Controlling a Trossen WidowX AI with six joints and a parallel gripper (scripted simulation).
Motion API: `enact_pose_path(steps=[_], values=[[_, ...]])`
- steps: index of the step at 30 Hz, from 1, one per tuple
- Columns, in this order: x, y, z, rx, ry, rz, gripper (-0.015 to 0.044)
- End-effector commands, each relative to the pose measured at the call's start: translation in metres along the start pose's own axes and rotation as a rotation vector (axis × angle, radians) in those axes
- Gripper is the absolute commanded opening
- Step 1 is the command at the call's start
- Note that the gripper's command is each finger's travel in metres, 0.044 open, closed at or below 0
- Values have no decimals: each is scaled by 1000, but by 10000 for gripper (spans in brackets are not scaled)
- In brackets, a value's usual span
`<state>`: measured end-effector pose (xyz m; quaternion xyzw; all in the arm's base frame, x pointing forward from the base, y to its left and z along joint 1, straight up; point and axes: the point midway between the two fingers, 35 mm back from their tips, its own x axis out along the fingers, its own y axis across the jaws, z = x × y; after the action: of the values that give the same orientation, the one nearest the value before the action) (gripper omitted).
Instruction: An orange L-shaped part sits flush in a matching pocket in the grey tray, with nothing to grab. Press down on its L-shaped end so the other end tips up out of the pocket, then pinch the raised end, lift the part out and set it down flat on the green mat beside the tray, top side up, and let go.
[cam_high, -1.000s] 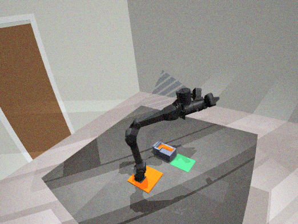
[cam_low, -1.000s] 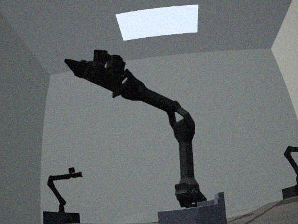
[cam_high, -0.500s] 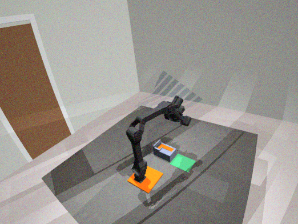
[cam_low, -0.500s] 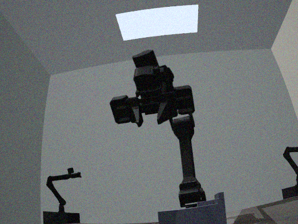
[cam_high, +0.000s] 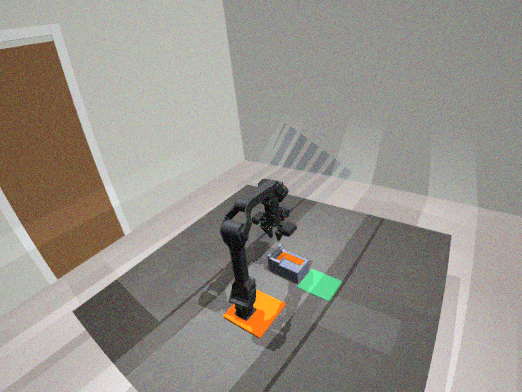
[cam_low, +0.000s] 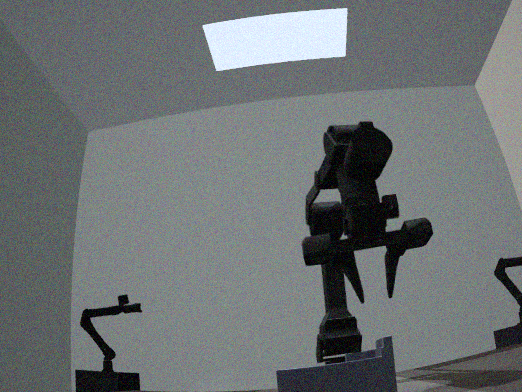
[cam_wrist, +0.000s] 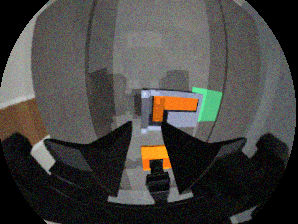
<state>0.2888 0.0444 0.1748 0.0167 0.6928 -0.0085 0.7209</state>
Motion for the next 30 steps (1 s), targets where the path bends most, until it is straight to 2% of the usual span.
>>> enact_pose_path(steps=[1, 7, 30], values=[[18, 0, -2, 4, 16, -7, 180], [71, -1, -4, 4, 16, -7, 180], [101, -1, -5, 4, 17, -7, 180]])
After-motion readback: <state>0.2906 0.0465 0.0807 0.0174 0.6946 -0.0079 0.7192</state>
